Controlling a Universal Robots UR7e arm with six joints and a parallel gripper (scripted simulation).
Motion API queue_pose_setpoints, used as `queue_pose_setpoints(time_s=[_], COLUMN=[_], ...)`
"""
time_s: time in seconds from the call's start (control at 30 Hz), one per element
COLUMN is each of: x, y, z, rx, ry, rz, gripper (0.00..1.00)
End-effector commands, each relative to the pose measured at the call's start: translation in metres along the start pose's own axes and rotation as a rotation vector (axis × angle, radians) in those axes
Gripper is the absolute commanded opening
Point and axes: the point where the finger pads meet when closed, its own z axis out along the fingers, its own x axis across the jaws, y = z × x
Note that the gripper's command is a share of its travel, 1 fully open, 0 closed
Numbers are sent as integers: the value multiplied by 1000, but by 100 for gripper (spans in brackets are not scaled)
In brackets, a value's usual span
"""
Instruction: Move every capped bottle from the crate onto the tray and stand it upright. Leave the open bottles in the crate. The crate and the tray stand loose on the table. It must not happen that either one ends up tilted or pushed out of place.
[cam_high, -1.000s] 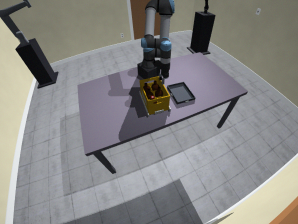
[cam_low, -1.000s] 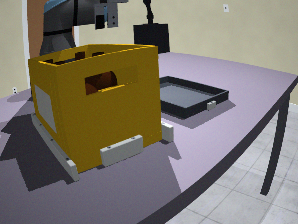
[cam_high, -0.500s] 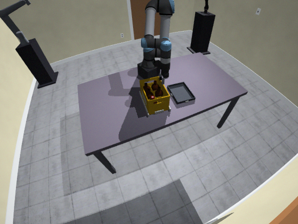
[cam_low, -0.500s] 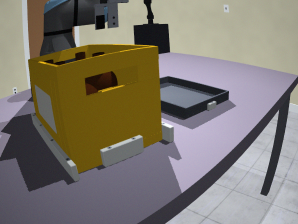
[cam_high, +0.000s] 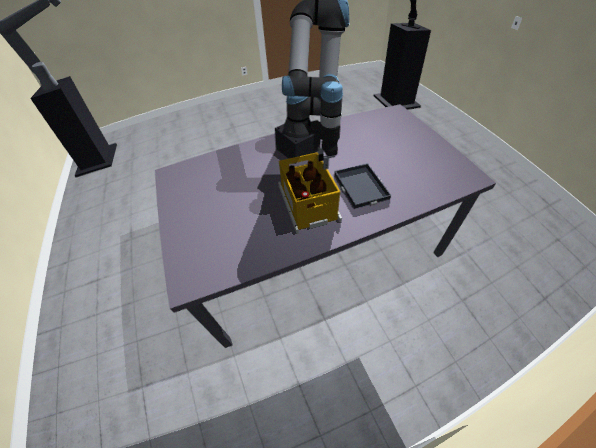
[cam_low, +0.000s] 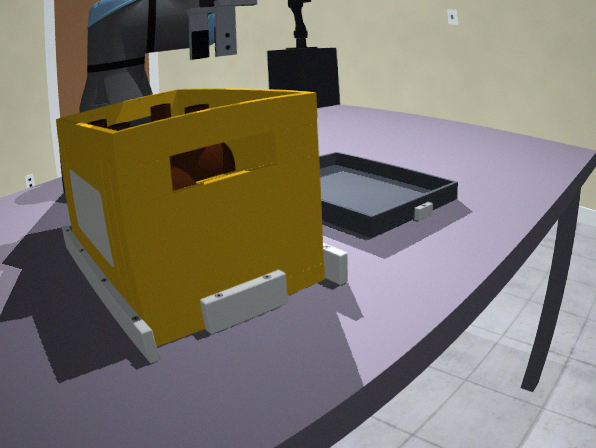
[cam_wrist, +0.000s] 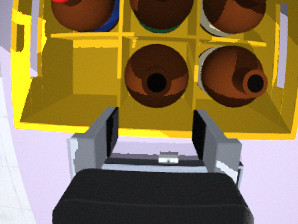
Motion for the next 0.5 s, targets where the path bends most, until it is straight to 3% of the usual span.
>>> queue_pose_setpoints(time_s=[0.0,0.37,0.47], x=[-9,-36,-34], y=[-7,-31,-30], z=[0,3,3], rx=[0,0,2], ry=[-1,-1,-1], rz=[-43,-184,-173], gripper=[100,100,100])
